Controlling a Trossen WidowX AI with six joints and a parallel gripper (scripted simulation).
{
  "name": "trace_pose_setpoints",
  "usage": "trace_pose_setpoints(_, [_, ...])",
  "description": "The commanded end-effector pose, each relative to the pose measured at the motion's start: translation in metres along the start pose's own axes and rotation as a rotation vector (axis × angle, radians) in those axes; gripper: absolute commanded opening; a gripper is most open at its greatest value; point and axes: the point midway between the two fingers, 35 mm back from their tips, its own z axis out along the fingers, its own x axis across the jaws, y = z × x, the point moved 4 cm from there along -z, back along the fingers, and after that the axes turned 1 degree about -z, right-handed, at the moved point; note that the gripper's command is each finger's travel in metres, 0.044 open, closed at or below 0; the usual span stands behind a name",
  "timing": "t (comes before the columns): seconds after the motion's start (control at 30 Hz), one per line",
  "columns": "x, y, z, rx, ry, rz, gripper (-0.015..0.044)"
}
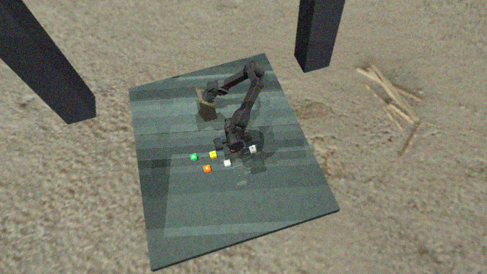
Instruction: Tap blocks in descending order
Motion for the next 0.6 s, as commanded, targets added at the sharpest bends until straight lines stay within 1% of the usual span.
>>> trace_pose_setpoints(0.0, [0.0, -0.003, 0.008, 0.01, 0.006, 0.008, 0.002])
trace_pose_setpoints(0.3, [0.0, -0.003, 0.013, 0.01, 0.007, 0.008, 0.002])
trace_pose_setpoints(0.43, [0.0, -0.003, -0.015, 0.009, 0.005, 0.007, 0.002])
trace_pose_setpoints(0.57, [0.0, -0.002, -0.019, 0.01, 0.004, 0.007, 0.002])
